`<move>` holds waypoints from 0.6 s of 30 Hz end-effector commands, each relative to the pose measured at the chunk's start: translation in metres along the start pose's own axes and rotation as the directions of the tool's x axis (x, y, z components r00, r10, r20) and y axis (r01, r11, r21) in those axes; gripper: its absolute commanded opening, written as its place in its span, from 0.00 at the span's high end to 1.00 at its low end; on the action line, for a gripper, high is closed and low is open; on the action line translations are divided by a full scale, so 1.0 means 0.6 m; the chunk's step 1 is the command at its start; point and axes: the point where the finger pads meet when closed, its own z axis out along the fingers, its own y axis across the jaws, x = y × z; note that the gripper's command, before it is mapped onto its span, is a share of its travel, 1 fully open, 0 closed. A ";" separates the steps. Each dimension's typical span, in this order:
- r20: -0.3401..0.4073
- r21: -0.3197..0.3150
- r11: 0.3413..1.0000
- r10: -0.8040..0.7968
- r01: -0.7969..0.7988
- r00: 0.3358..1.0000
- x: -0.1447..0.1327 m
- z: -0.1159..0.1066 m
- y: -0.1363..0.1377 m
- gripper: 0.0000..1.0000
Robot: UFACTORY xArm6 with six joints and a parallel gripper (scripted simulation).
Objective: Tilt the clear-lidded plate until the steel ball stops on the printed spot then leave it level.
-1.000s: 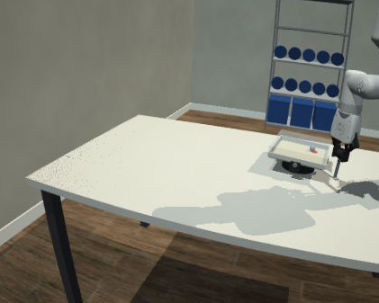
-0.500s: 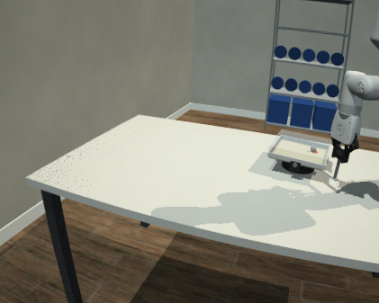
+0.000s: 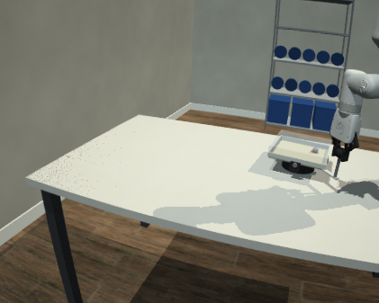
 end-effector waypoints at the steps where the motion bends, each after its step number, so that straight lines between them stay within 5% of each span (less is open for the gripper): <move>1: 0.003 0.002 1.000 0.000 0.000 1.000 -0.002 -0.001 -0.001 1.00; 18: 0.003 0.002 1.000 0.000 0.000 1.000 -0.008 -0.001 -0.001 1.00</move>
